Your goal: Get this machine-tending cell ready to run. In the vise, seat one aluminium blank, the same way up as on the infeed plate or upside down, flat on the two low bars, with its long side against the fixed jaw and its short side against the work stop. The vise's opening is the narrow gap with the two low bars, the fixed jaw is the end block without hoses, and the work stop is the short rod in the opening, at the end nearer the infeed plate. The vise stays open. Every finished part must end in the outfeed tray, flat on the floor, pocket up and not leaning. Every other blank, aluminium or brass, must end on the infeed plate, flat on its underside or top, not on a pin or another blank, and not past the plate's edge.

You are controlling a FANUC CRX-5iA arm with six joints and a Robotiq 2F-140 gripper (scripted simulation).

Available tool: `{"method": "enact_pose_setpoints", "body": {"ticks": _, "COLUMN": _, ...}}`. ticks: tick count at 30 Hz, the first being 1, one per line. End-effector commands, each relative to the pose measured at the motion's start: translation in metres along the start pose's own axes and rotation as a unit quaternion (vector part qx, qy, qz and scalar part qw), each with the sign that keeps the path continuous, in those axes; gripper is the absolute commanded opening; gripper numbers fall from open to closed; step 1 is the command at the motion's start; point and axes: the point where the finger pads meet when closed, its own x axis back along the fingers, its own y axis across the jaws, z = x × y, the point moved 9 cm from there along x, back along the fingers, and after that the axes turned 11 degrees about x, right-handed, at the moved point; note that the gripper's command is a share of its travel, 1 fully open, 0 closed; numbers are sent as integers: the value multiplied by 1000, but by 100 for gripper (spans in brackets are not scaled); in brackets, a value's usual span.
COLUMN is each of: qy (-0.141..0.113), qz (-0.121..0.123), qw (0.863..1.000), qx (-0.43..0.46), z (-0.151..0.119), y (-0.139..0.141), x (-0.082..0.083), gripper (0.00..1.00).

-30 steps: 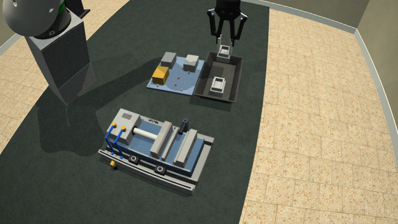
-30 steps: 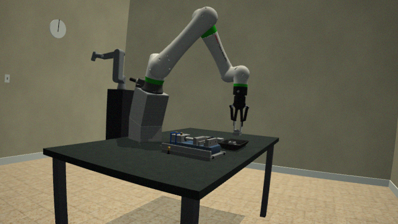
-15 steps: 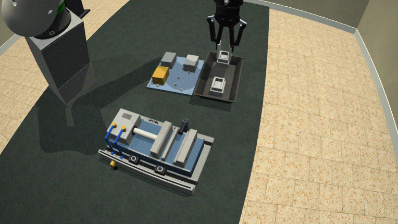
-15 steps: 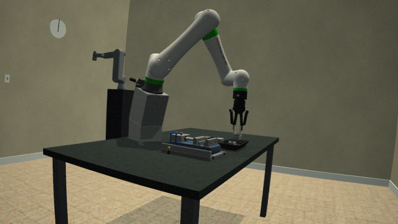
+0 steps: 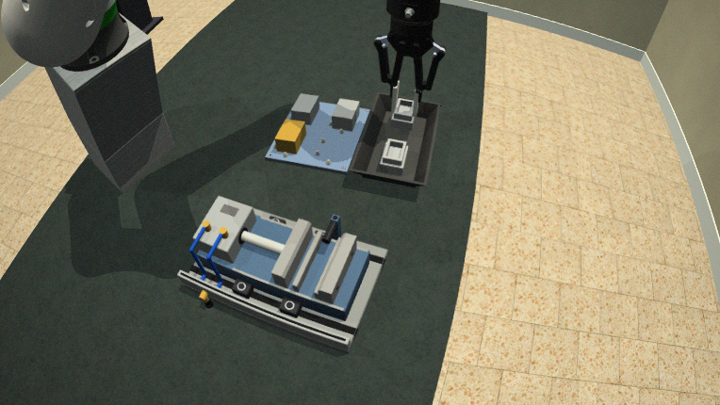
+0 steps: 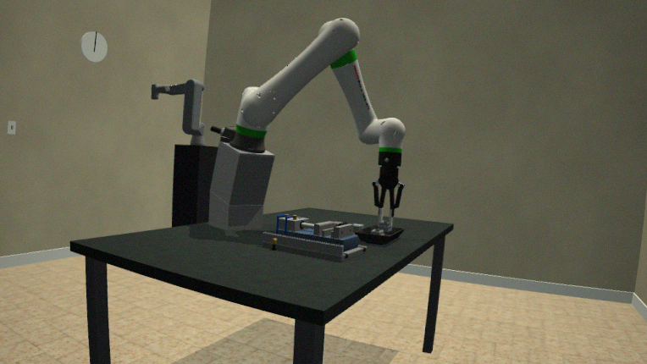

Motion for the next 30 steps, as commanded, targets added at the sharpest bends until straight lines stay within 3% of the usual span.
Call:
{"method": "enact_pose_setpoints", "body": {"ticks": 1, "qy": 0, "qz": 0, "qw": 1000, "qx": 0, "z": 0, "y": 0, "x": -2, "gripper": 0}}
{"method": "enact_pose_setpoints", "body": {"ticks": 30, "qy": 0, "qz": 0, "qw": 1000, "qx": 0, "z": 0, "y": 0, "x": -8, "gripper": 0}}
